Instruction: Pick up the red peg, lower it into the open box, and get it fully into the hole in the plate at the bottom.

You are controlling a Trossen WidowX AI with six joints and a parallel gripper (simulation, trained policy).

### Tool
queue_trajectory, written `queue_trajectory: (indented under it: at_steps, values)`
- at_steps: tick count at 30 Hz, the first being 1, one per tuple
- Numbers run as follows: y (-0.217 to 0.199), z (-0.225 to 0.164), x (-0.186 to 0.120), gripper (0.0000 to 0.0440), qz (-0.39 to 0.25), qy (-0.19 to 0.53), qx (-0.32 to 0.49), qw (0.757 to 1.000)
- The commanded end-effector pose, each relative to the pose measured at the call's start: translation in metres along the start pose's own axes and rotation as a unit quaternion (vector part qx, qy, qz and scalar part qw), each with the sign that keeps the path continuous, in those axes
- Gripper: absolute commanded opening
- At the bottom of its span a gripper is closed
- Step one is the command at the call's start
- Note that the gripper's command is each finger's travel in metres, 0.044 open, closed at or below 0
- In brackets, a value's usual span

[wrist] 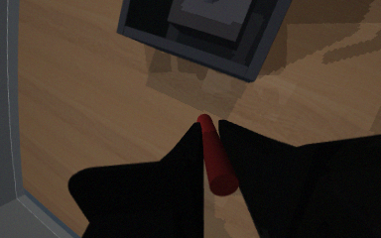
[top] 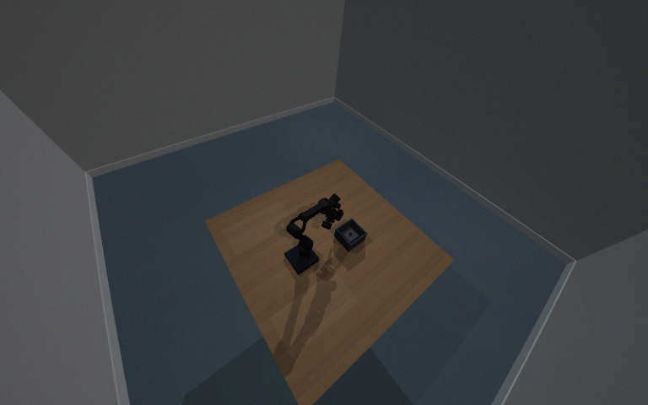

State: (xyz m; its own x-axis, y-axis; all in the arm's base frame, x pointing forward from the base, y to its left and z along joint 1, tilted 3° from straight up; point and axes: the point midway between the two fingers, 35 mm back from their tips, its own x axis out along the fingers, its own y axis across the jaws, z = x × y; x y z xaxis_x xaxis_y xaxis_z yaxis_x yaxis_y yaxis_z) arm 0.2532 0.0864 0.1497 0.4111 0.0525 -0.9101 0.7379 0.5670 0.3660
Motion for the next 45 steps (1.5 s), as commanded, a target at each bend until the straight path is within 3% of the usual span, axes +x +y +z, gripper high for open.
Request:
queue_trajectory:
  at_steps: [1, 24, 40, 42, 45]
  values:
    - [0.002, 0.013, 0.002, 0.0, -0.007, -0.01, 0.006, 1.0]
    - [-0.006, 0.096, 0.028, 0.0002, -0.047, -0.052, 0.071, 0.995]
    - [-0.015, 0.121, 0.07, 0.0016, -0.083, -0.027, 0.088, 0.992]
    - [-0.017, 0.122, 0.077, 0.0037, -0.09, -0.023, 0.085, 0.992]
    - [-0.019, 0.125, 0.086, 0.0112, -0.099, -0.018, 0.078, 0.992]
